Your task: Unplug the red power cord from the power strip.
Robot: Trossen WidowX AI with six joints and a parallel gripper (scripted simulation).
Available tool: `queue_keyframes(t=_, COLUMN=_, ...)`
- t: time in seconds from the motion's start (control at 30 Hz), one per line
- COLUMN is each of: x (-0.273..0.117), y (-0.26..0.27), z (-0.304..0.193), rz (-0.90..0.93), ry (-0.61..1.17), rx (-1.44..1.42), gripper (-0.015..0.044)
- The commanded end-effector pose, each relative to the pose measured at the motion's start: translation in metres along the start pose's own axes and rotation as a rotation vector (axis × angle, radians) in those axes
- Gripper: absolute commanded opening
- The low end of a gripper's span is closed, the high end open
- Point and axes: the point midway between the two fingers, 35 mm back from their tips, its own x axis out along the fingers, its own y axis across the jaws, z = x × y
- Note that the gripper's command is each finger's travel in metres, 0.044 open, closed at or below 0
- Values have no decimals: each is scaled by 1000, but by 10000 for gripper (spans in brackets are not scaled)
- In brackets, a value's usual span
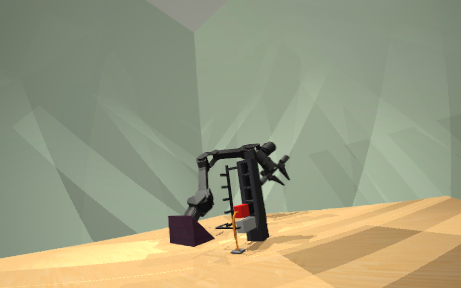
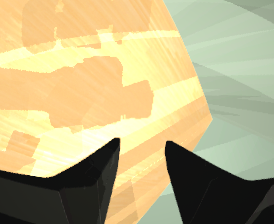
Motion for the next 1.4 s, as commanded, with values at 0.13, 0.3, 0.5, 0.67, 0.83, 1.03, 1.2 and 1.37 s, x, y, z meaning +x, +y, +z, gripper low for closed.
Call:
queue_keyframes(t=0.13, x=32, y=16, z=-137, rz=77, ry=301, rx=771, gripper=160)
queue_keyframes(t=0.3, x=25, y=43, z=-225, rz=46, ry=490, rx=1313, gripper=160)
queue_keyframes(t=0.5, x=-2, y=95, z=-313, rz=-53, ry=698, rx=1991, gripper=160)
queue_keyframes(t=0.67, x=-21, y=121, z=-342, rz=-130, ry=764, rx=2310, gripper=160)
queue_keyframes(t=0.83, x=-40, y=161, z=-352, rz=-156, ry=879, rx=2682, gripper=160)
queue_keyframes(t=1.03, x=-76, y=231, z=-343, rz=-189, ry=1161, rx=3450, gripper=160)
queue_keyframes(t=1.2, x=-77, y=233, z=-342, rz=-189, ry=1171, rx=3474, gripper=160)
queue_keyframes(t=1.37, x=-77, y=233, z=-343, rz=-189, ry=1171, rx=3474, gripper=160)
